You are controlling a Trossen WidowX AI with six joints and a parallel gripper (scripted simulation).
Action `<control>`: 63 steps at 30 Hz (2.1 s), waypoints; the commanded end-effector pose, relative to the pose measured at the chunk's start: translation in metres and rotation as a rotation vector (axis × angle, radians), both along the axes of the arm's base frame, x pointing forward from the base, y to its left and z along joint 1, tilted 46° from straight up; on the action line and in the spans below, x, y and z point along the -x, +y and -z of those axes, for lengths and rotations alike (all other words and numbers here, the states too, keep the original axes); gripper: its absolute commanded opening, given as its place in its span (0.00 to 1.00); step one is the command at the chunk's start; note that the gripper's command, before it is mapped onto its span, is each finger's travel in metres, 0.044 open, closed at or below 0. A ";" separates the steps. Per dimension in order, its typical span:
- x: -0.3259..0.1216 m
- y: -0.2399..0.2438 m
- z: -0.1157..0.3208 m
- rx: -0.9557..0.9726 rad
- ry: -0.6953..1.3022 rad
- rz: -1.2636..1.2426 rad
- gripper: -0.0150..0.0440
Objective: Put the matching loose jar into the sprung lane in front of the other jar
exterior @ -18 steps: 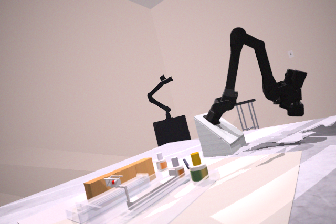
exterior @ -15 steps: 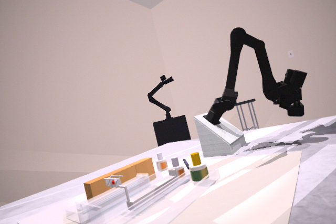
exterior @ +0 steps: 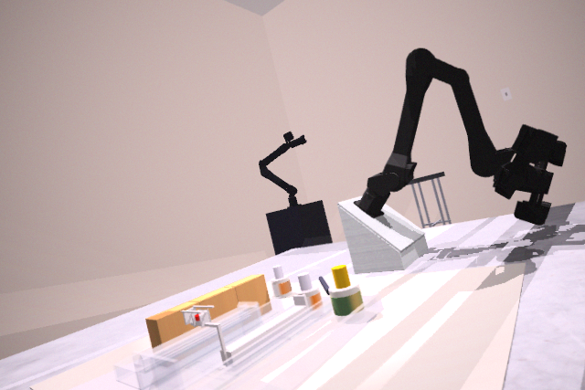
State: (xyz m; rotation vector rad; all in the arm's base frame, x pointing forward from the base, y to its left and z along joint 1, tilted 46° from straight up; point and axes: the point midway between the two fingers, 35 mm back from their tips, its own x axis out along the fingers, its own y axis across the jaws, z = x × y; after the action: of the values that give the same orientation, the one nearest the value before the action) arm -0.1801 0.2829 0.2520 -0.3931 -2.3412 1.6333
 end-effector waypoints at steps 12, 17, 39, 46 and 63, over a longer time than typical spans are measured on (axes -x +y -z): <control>-0.162 0.091 -0.032 0.294 0.201 0.594 1.00; -0.202 0.085 -0.054 0.307 0.259 0.696 1.00; -0.492 -0.007 0.072 0.897 0.892 1.517 1.00; -0.547 -0.075 0.102 0.981 1.116 1.692 1.00; -0.555 -0.284 0.255 1.491 2.040 1.815 1.00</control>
State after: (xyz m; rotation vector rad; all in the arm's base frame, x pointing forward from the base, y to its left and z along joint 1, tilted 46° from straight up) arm 0.3896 0.0344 0.0279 -0.5050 0.7411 0.9266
